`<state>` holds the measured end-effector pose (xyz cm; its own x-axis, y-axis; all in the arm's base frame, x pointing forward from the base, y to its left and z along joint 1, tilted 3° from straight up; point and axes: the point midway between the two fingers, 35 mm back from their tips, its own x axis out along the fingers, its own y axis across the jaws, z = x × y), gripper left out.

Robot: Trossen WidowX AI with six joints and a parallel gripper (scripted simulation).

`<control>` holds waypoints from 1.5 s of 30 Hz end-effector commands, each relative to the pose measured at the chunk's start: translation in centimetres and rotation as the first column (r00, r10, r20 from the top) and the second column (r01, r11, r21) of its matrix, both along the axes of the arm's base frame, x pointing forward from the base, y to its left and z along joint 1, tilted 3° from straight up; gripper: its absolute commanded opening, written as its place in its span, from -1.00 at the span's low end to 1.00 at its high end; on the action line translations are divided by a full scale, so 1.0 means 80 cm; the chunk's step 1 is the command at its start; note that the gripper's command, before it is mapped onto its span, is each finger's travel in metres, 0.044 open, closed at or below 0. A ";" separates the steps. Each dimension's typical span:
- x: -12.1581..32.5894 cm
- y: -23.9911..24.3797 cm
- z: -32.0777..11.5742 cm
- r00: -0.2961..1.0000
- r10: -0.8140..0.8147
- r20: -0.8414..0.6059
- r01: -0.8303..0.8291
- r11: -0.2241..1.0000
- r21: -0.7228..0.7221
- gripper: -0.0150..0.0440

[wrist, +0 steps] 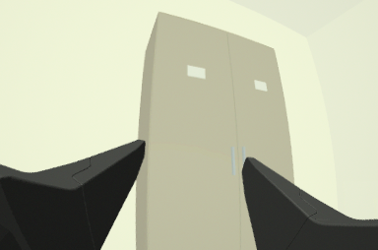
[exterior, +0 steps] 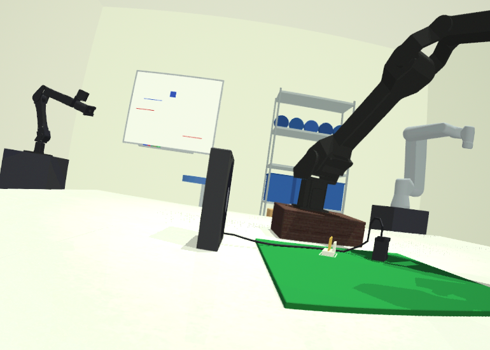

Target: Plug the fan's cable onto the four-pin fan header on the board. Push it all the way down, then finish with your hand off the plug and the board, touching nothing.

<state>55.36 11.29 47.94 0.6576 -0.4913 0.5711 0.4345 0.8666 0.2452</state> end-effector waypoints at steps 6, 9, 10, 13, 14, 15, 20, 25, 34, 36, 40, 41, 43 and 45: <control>0.006 -0.001 -0.003 1.000 0.011 -0.026 -0.012 1.000 -0.016 0.97; 0.030 -0.007 -0.020 0.988 0.058 -0.143 -0.068 0.996 -0.066 1.00; 0.037 -0.009 -0.028 0.980 0.073 -0.187 -0.089 0.993 -0.078 1.00; 0.056 -0.019 -0.058 0.939 0.120 -0.323 -0.157 0.983 -0.091 1.00; 0.060 -0.022 -0.069 0.920 0.135 -0.369 -0.179 0.980 -0.088 1.00; 0.064 -0.026 -0.082 0.897 0.150 -0.415 -0.201 0.976 -0.081 1.00; 0.069 -0.050 -0.152 0.744 0.224 -0.629 -0.286 0.958 0.004 1.00; 0.046 -0.077 -0.232 0.529 0.306 -0.791 -0.303 0.939 0.161 1.00; -0.024 -0.111 -0.329 0.217 0.431 -0.876 -0.185 0.899 0.397 1.00; -0.046 -0.118 -0.348 0.147 0.466 -0.872 -0.135 0.883 0.449 1.00; -0.098 -0.129 -0.383 0.014 0.542 -0.840 -0.009 0.840 0.542 1.00; -0.112 -0.132 -0.391 -0.016 0.562 -0.827 0.028 0.827 0.561 1.00; -0.142 -0.136 -0.406 -0.074 0.603 -0.795 0.109 0.797 0.594 1.00; -0.174 -0.139 -0.419 -0.126 0.643 -0.755 0.198 0.762 0.616 1.00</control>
<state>47.50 0.88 16.62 0.5708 -0.0607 -0.8188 0.2443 0.9646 0.0989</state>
